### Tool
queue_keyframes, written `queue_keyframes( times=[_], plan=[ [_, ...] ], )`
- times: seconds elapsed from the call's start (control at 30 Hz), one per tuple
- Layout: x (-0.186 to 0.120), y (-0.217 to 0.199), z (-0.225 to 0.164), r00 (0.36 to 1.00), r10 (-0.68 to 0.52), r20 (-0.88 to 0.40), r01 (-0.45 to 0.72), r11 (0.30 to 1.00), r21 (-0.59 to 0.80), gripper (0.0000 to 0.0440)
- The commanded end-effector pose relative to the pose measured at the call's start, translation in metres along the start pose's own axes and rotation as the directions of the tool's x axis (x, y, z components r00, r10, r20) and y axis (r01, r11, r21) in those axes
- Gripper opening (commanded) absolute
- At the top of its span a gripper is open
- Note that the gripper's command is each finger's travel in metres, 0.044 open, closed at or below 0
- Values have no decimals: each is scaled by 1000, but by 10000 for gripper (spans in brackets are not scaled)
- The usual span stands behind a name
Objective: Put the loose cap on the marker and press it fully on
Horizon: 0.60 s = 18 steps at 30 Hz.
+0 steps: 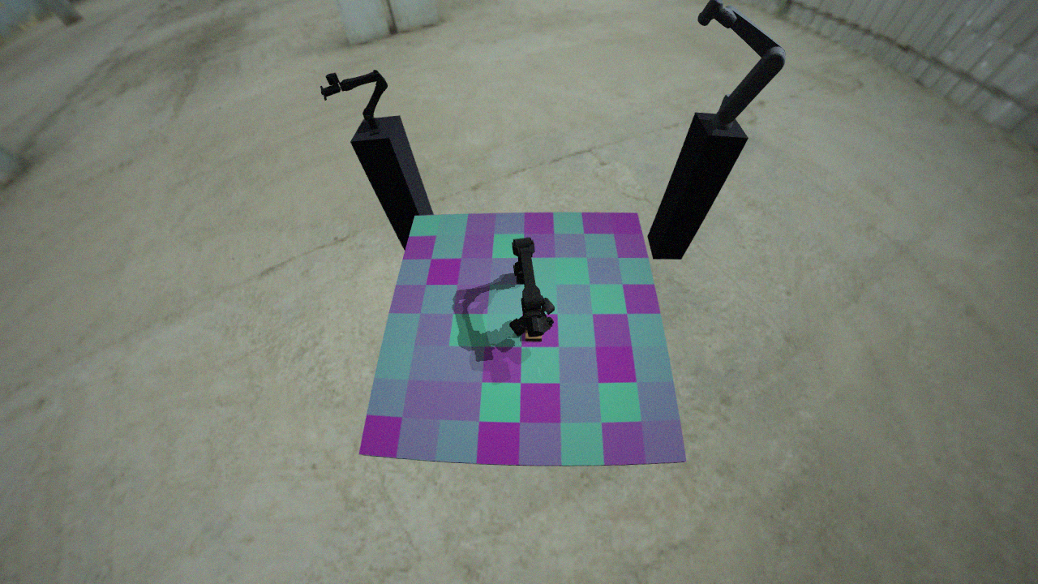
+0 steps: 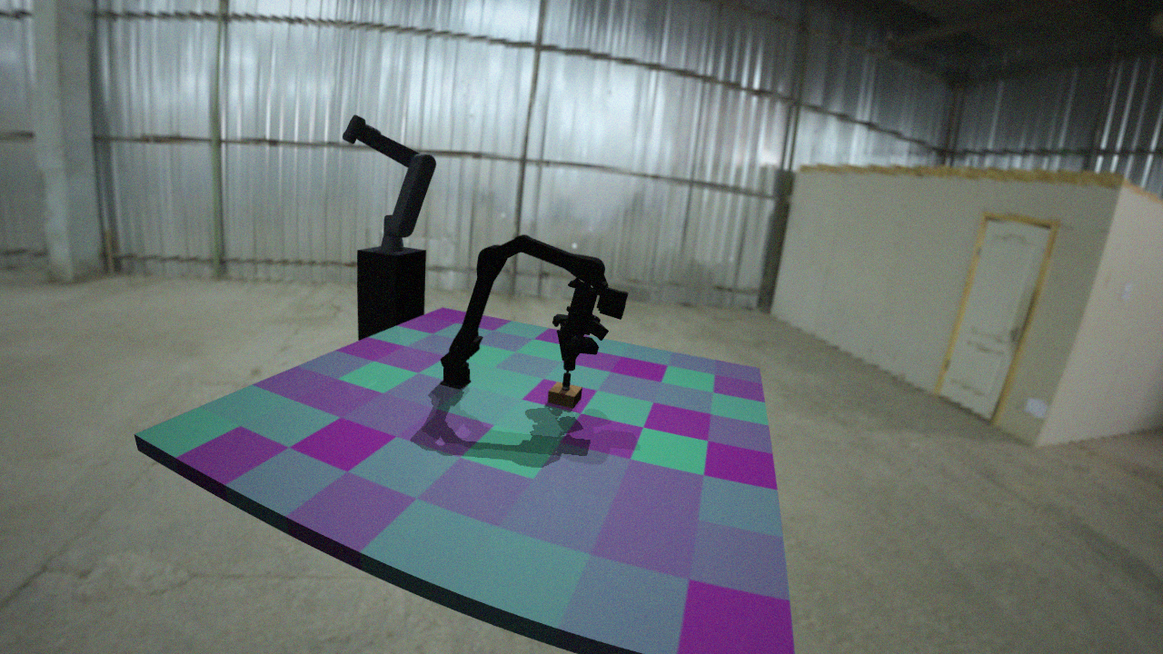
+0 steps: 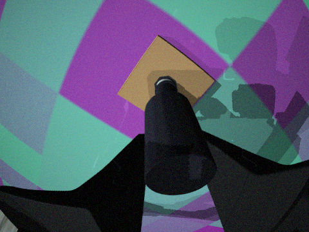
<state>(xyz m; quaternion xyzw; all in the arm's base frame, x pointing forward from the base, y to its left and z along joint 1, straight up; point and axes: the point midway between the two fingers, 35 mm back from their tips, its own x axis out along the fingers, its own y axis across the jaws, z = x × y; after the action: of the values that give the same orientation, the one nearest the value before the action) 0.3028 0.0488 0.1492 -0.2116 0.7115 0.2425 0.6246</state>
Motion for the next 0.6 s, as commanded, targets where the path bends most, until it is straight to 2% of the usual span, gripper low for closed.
queue_keyframes(
  times=[0.0, 0.57],
  plan=[
    [6, 1, -1, 1000, 3, -1, -3, 1000, -8, 0],
    [46, 1, -1, 999, 27, -18, -28, 998, -61, 1]
  ],
)
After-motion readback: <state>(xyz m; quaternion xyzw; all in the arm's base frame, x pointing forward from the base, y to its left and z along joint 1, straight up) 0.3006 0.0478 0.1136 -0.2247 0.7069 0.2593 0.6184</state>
